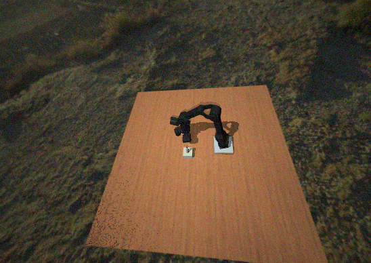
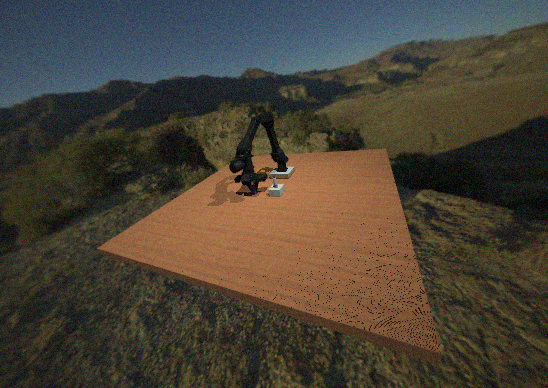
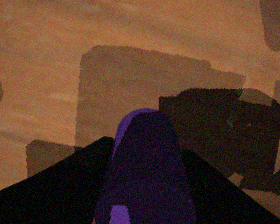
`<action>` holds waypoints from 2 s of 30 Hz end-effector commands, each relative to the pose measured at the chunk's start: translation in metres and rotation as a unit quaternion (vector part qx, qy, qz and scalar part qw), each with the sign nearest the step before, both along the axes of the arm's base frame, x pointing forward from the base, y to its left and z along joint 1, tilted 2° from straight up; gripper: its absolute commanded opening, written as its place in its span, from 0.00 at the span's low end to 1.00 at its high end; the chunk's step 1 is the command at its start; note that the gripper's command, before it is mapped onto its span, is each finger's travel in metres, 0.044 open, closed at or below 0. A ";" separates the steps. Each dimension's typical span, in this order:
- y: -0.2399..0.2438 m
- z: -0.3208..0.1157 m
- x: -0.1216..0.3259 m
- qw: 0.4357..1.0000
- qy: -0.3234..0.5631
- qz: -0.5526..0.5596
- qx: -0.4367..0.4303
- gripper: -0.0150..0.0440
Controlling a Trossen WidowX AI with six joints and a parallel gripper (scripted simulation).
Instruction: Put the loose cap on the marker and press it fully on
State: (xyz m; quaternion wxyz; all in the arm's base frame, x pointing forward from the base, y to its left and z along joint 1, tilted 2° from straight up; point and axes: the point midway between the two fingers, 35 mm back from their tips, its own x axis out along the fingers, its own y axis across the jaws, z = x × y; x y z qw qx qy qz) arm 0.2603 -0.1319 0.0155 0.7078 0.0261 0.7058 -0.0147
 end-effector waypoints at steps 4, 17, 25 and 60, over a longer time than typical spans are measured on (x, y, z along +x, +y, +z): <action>0.000 0.009 0.000 1.000 0.000 -0.001 0.002 0.25; -0.002 0.047 0.001 1.000 0.000 -0.001 0.002 0.25; 0.001 0.061 0.001 1.000 0.000 -0.001 0.002 0.25; 0.110 0.116 0.018 1.000 -0.001 -0.001 0.007 0.25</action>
